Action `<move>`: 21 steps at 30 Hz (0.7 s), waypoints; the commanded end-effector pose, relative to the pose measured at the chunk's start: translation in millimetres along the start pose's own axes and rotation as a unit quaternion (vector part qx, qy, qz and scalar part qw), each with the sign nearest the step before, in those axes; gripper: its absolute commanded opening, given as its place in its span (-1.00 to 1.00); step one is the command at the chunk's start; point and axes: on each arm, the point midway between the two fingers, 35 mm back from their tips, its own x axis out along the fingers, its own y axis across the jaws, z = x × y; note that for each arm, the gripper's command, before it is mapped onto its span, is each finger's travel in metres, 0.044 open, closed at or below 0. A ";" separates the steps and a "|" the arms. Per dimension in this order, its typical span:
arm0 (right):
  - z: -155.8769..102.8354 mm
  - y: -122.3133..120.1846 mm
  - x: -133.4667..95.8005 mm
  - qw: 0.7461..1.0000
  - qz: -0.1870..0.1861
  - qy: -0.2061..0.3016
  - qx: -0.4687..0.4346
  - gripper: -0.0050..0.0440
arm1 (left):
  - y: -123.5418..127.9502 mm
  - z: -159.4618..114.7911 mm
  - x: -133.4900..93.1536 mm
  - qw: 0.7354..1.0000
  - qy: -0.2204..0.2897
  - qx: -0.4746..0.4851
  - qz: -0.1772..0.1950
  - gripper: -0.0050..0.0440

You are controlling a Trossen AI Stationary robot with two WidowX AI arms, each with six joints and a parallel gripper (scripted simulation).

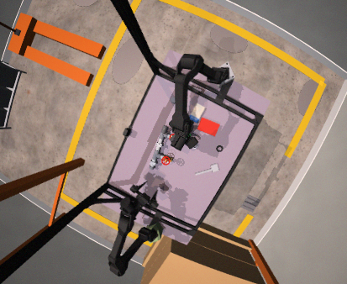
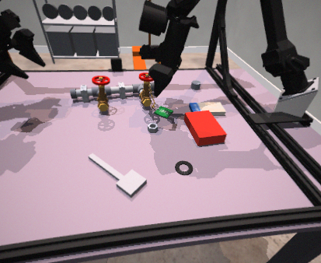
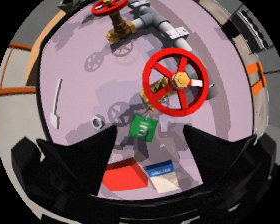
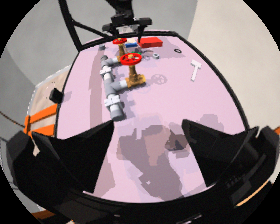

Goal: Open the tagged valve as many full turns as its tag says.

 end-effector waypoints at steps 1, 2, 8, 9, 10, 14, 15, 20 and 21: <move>0.5 0.5 -0.6 1.000 0.001 -0.001 0.000 0.84 | -0.4 20.9 -11.2 0.997 0.024 0.070 -0.004 0.84; 0.5 0.5 -0.6 1.000 0.001 -0.001 0.000 0.84 | -0.4 20.9 -11.2 0.997 0.024 0.070 -0.004 0.84; 0.5 0.5 -0.6 1.000 0.001 -0.001 0.000 0.84 | -5.1 43.8 -28.7 0.987 0.050 0.148 -0.021 0.84; 0.5 0.5 -0.6 1.000 0.001 -0.001 0.000 0.84 | -6.2 47.7 -31.9 0.985 0.053 0.160 -0.025 0.84; 0.5 0.5 -0.6 1.000 0.001 -0.001 0.000 0.84 | -7.2 51.6 -35.1 0.983 0.056 0.173 -0.029 0.84; 0.5 0.5 -0.6 1.000 0.001 -0.001 0.000 0.84 | -12.2 60.8 -46.3 0.974 0.070 0.210 -0.045 0.84; 0.5 0.5 -0.6 1.000 0.001 -0.001 0.000 0.84 | -12.7 61.6 -47.2 0.973 0.071 0.213 -0.047 0.84; 0.5 0.5 -0.6 1.000 0.001 -0.001 0.000 0.84 | -12.7 61.7 -47.4 0.973 0.071 0.214 -0.047 0.84; 0.5 0.5 -0.6 1.000 0.001 -0.001 0.000 0.84 | -12.7 61.7 -47.4 0.973 0.071 0.214 -0.047 0.84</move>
